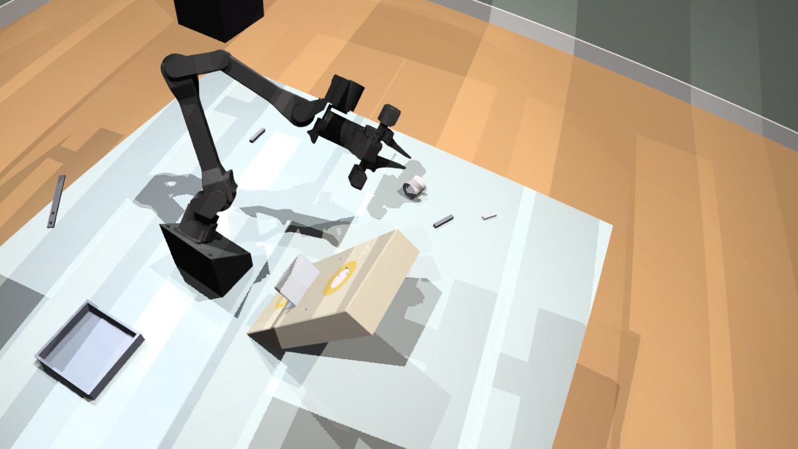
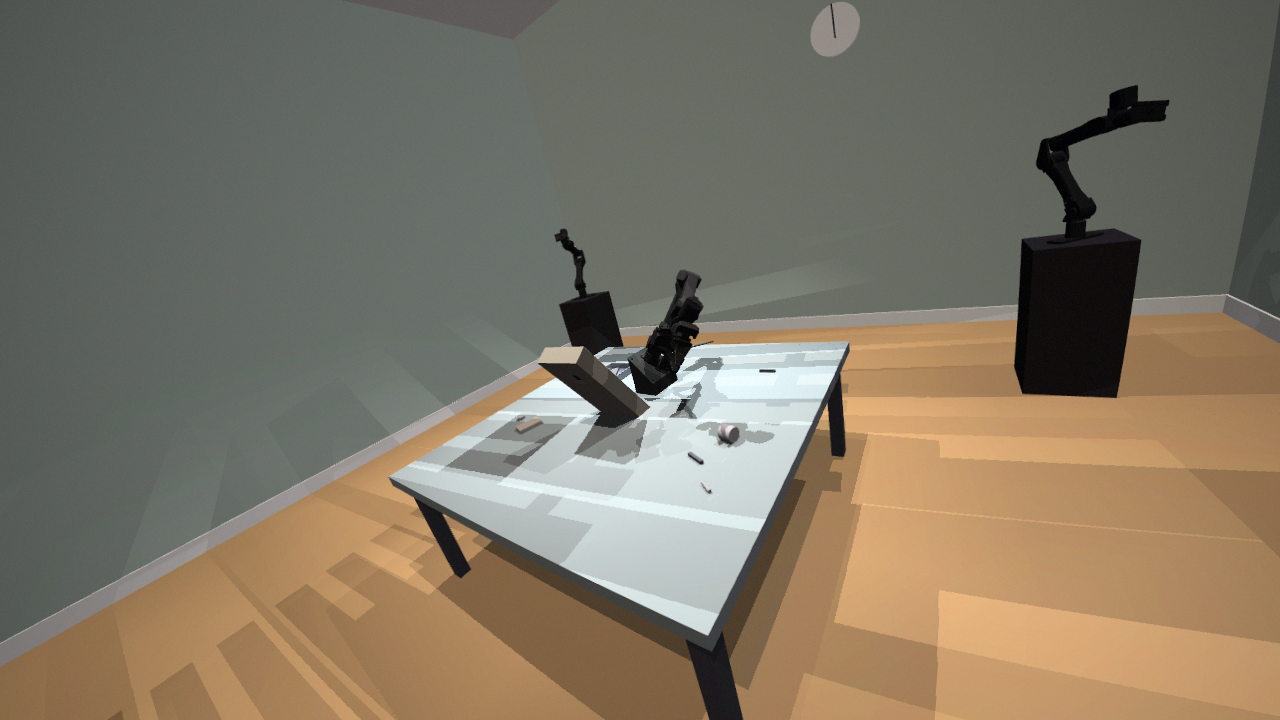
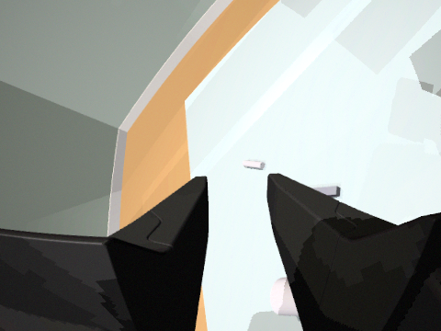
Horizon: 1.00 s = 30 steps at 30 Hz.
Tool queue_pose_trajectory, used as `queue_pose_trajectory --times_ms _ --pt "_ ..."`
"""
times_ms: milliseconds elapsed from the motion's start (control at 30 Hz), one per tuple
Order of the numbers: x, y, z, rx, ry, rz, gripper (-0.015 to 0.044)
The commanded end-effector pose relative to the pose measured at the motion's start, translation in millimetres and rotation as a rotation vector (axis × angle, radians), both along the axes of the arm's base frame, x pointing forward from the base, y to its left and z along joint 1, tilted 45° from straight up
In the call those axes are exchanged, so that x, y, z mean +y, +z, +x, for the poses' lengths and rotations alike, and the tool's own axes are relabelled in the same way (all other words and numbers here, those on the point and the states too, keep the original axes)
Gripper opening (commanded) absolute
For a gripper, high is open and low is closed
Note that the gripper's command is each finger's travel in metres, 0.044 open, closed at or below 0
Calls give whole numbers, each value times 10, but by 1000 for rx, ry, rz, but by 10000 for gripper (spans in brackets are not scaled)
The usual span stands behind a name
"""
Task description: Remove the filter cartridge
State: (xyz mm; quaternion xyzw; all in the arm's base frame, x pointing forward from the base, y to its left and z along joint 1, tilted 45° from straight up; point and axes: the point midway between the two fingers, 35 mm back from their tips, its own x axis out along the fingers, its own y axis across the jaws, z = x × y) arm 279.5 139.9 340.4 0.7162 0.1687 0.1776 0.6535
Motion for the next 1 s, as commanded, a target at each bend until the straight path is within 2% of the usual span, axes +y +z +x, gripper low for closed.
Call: queue_pose_trajectory --times_ms 0,267,567,800,900,967 --pt "-357 -188 251 86 -54 -47 104" --pt "-1179 -602 497 283 -144 -43 104" --pt "-2138 -1008 402 443 -235 82 104" --pt "-2584 -1702 58 648 -214 373 104" --pt "-2720 -1888 -122 683 -208 527 104" --pt "-2749 -1924 -165 686 -207 565 104"
